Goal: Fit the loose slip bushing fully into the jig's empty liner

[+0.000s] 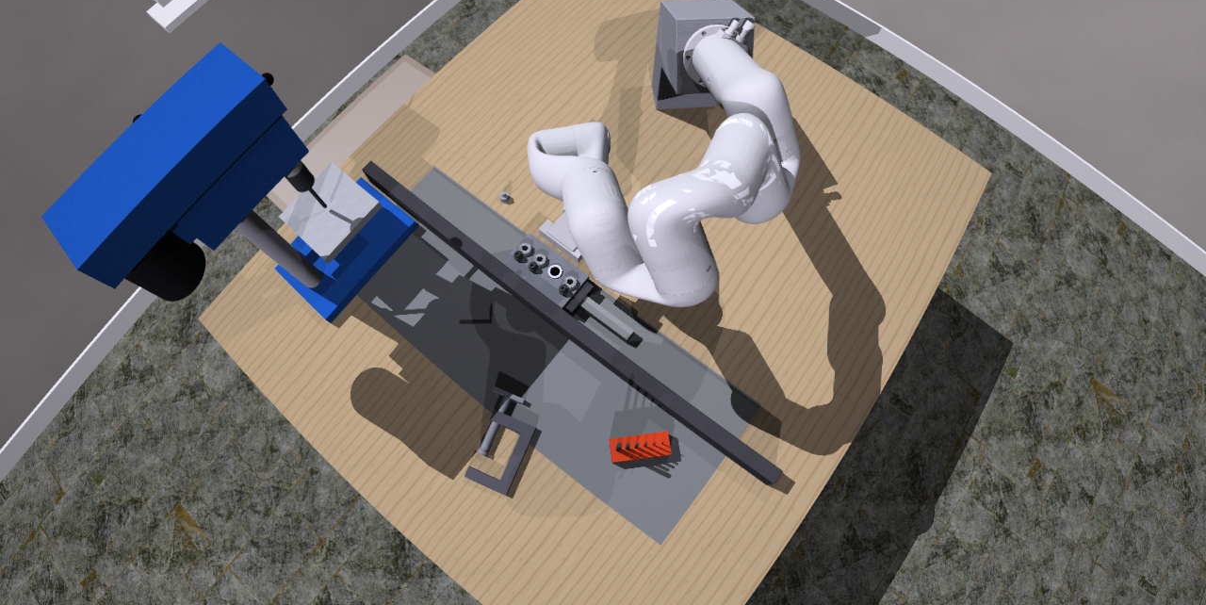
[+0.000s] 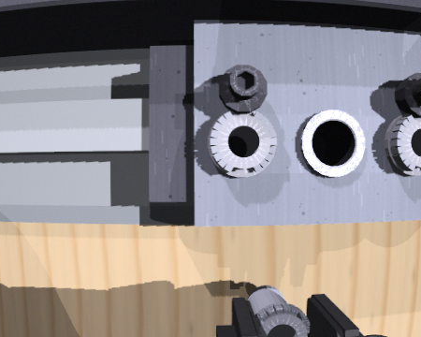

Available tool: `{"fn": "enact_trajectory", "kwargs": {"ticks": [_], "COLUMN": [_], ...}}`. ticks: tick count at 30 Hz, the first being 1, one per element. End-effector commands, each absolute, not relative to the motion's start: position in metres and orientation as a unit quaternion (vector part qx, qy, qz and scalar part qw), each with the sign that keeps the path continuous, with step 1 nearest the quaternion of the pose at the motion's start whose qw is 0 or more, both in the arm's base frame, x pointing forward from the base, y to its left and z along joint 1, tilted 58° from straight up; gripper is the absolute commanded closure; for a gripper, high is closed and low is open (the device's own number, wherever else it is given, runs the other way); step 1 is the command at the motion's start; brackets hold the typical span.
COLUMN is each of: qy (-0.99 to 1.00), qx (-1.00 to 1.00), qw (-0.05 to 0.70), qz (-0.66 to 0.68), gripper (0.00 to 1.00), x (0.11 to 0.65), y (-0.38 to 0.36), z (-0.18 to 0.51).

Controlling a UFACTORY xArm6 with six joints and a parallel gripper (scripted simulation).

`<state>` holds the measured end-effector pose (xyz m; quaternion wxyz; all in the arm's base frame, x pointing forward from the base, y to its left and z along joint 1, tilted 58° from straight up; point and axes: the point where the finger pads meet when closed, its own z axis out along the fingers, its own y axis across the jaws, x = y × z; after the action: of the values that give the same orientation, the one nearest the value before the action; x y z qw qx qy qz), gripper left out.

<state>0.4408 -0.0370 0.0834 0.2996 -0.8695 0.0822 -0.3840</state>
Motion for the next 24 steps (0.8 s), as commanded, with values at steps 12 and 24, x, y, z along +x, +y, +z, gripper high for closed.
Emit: {"fn": "enact_trajectory", "kwargs": {"ticks": [12, 24], "qy": [0.083, 0.083], "qx": [-0.869, -0.869], "qw": [0.299, 0.299], "qz": [-0.384, -0.384], "gripper": [0.74, 0.74], "x": [0.416, 0.399], "y": [-0.053, -0.064], "z": [0.102, 0.114]}}
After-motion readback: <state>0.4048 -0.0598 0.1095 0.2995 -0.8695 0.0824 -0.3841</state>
